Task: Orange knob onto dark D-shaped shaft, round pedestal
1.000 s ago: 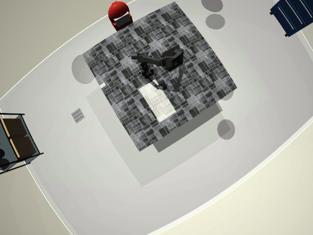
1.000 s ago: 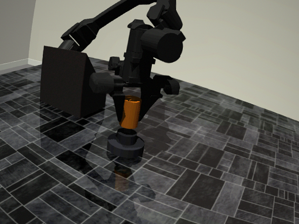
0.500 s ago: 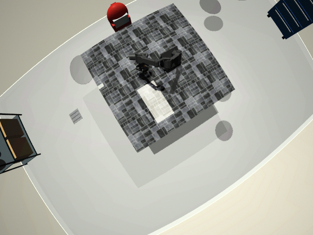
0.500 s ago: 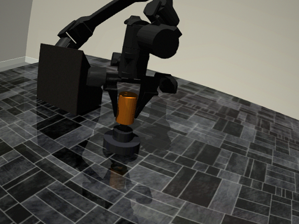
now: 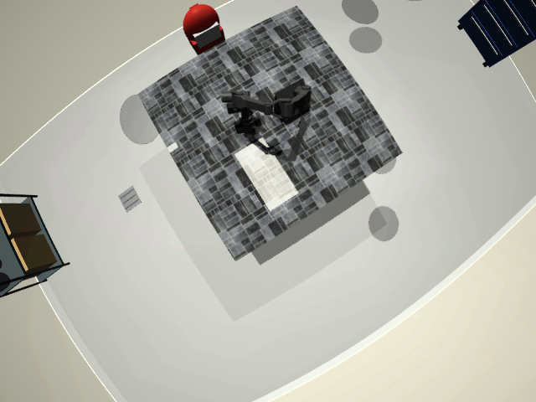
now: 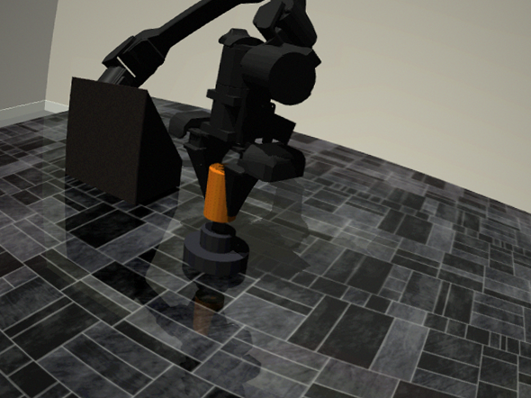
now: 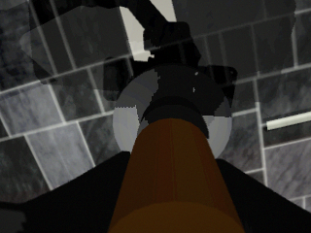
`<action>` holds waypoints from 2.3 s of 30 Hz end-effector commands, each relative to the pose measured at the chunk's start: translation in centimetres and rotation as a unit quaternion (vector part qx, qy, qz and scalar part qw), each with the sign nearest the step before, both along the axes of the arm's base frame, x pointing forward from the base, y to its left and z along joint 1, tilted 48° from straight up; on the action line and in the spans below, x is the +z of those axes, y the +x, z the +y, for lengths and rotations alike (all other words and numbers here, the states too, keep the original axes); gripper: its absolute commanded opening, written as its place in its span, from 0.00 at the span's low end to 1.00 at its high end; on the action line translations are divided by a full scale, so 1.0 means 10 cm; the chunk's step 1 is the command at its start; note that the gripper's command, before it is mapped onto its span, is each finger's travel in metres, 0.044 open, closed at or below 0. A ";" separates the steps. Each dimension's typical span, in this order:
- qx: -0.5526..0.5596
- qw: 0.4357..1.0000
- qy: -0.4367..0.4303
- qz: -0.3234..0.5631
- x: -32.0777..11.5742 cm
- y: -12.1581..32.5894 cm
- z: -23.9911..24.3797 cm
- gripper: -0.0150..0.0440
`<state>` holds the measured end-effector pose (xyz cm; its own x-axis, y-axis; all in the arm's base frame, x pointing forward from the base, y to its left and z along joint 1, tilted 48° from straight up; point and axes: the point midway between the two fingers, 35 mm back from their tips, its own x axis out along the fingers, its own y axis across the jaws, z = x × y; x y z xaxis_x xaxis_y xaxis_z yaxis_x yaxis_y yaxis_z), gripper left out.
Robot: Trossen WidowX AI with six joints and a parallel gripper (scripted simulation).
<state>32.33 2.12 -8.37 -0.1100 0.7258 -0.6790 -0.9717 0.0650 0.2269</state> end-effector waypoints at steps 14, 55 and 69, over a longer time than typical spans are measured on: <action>-0.366 0.845 -0.058 0.387 0.02 0.01 -0.01 0.25; -0.517 0.652 -0.082 0.549 -0.01 0.02 0.01 0.25; -0.517 0.652 -0.082 0.549 0.03 0.01 -0.01 0.25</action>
<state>32.24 2.26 -8.31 -0.1105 0.7258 -0.6790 0.3527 0.6673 0.6560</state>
